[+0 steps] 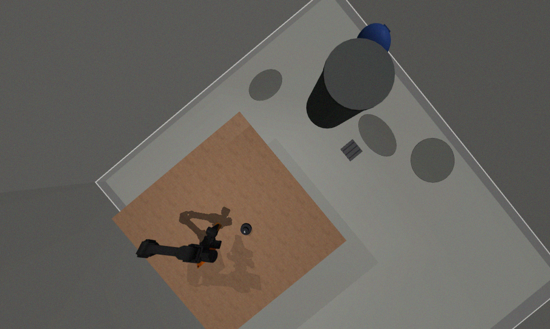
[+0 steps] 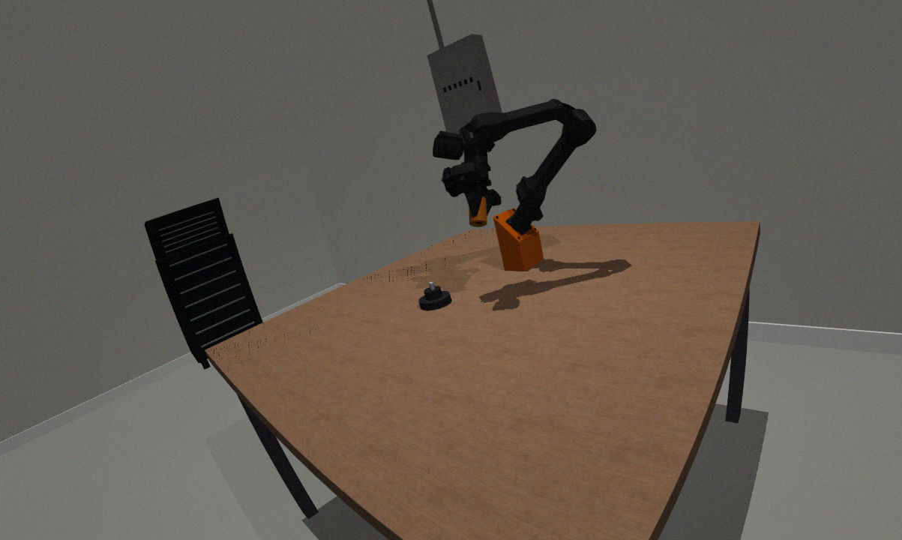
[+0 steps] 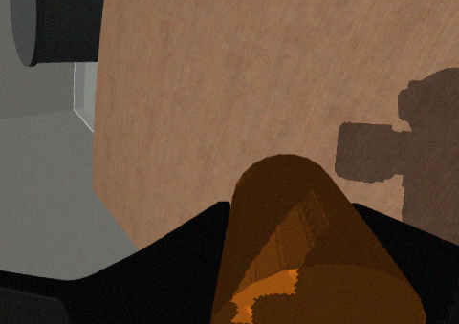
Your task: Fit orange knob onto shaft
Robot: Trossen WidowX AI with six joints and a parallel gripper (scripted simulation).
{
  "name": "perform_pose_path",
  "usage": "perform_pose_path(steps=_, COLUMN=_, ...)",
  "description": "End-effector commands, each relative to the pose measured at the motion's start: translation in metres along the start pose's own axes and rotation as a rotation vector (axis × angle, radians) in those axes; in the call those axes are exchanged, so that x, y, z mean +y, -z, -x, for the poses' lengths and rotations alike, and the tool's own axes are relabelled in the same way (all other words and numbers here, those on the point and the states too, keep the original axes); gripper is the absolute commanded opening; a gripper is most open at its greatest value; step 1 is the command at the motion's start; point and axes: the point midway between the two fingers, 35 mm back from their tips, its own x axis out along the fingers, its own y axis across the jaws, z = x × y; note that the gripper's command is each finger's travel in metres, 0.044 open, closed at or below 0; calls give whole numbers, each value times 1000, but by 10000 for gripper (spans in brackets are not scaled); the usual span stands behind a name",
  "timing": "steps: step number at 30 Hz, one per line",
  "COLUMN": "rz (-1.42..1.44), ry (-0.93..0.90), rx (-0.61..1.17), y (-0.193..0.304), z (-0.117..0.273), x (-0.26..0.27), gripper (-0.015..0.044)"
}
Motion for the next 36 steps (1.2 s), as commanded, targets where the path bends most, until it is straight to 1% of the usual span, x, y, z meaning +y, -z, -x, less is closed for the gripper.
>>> perform_pose_path(steps=1, rz=1, ry=-84, rx=-2, y=1, z=8, x=4, gripper=0)
perform_pose_path(steps=9, rz=-1, ry=-259, rx=-4, y=3, z=23, x=11, gripper=0)
perform_pose_path(steps=15, rz=0, ry=-354, rx=-3, y=4, z=32, x=14, gripper=0)
perform_pose_path(steps=36, rz=-2, ry=-438, rx=-9, y=0, z=31, x=12, gripper=0)
